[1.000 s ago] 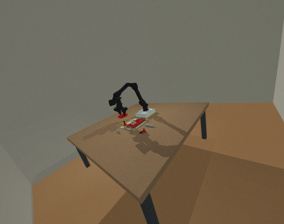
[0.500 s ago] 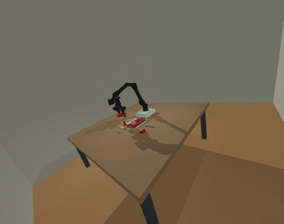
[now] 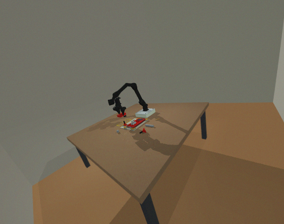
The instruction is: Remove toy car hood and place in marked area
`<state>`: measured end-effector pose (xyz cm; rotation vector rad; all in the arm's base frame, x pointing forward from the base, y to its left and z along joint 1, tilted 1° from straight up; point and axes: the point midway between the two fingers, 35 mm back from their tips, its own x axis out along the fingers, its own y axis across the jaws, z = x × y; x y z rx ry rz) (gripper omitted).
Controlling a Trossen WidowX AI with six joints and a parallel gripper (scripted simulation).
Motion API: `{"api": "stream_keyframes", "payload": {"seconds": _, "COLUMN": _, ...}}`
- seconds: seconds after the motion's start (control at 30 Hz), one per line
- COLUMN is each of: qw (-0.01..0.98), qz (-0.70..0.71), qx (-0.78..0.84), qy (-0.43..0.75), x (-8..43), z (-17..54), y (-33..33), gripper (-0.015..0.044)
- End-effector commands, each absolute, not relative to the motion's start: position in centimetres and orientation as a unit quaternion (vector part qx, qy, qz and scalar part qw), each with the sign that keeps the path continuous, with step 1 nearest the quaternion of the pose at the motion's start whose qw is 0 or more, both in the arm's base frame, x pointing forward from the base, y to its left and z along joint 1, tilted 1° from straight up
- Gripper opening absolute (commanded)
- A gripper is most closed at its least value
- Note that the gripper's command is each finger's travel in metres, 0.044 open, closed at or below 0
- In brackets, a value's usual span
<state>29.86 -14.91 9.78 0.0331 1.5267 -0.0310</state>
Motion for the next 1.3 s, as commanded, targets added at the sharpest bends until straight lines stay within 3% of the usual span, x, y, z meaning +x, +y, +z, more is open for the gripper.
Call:
{"api": "stream_keyframes", "payload": {"seconds": 0.0, "qw": 0.721, "qz": -0.012, "qx": 0.014, "qy": 0.692, "x": 29.8, "z": 9.4, "y": -14.9, "gripper": 0.0}}
{"api": "stream_keyframes", "payload": {"seconds": 1.27, "qw": 0.721, "qz": -0.012, "qx": 0.014, "qy": 0.692, "x": 30.0, "z": 7.0, "y": -15.0, "gripper": 0.0}}
